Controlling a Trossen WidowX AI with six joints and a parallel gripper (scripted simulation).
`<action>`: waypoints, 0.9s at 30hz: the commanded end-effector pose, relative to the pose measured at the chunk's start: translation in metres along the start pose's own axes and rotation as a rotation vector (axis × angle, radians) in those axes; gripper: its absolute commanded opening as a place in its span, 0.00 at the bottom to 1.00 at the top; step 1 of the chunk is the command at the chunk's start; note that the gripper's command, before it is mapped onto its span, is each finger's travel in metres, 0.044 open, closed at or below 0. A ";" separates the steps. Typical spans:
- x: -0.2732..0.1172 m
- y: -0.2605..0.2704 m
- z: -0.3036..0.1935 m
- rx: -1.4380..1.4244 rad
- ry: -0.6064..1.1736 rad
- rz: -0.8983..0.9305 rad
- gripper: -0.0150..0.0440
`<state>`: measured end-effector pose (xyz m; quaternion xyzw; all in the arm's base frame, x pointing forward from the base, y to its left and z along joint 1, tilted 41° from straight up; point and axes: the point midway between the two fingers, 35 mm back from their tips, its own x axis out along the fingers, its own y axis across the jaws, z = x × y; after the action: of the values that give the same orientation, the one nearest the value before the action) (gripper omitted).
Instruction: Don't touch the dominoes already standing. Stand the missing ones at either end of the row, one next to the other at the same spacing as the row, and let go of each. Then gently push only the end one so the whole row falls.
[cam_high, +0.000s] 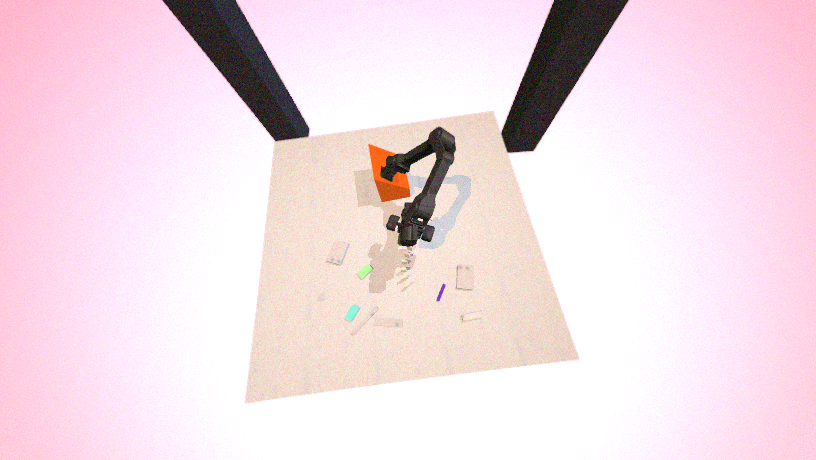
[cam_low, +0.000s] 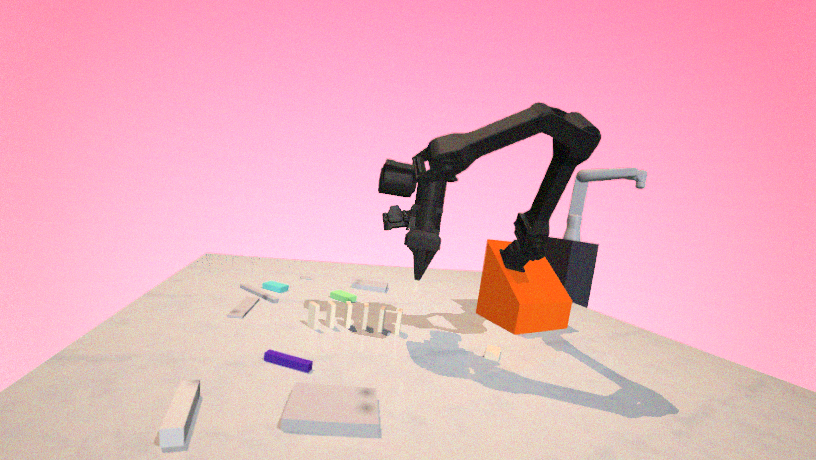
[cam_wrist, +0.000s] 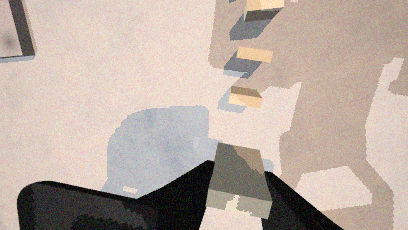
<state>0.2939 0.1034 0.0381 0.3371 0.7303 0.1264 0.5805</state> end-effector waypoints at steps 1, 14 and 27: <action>0.029 -0.002 -0.002 0.012 0.014 0.000 0.44; 0.093 -0.002 -0.013 0.012 0.021 0.010 0.44; 0.093 -0.002 -0.013 0.012 0.021 0.010 0.44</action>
<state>0.2741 0.1636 -0.0293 0.3408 0.7338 0.1293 0.5733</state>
